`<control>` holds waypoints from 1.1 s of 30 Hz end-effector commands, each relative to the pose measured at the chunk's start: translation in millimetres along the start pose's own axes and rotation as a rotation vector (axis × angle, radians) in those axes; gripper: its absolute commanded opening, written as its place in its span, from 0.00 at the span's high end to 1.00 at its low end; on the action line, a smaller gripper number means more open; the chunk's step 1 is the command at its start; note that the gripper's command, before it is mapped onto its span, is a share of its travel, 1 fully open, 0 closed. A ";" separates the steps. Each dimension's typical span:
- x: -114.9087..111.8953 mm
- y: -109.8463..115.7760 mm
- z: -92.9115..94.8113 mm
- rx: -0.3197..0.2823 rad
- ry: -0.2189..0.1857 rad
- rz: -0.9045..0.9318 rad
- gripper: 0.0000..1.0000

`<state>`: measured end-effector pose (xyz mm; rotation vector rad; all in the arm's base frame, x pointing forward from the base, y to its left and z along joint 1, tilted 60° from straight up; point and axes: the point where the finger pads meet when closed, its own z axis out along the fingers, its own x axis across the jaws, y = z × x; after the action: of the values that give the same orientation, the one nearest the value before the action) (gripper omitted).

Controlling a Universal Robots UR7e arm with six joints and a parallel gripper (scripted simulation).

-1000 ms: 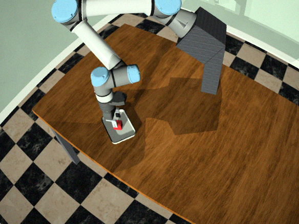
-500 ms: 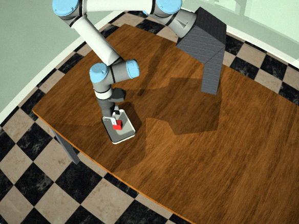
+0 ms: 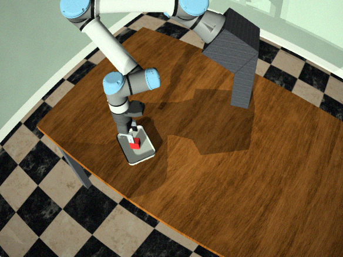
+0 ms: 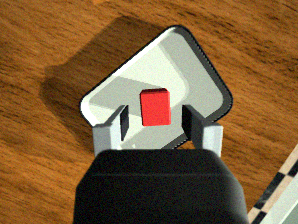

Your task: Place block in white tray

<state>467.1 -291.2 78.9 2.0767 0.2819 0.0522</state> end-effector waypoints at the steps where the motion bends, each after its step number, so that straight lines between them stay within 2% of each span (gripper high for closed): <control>1: -5.6 -4.7 0.2 0.000 0.001 0.000 0.00; 7: -38.4 -29.3 -0.3 0.000 0.001 0.000 0.00; 9: -38.4 -29.3 -0.3 0.000 0.001 0.000 0.00; 18: -105.5 -80.1 -0.3 0.000 0.001 0.000 0.00; 22: -126.6 -96.7 0.5 0.000 0.001 0.000 0.00; 33: -145.8 -110.1 -1.3 0.000 0.000 0.000 0.00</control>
<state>309.7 -270.7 -2.0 2.0846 0.2797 0.0421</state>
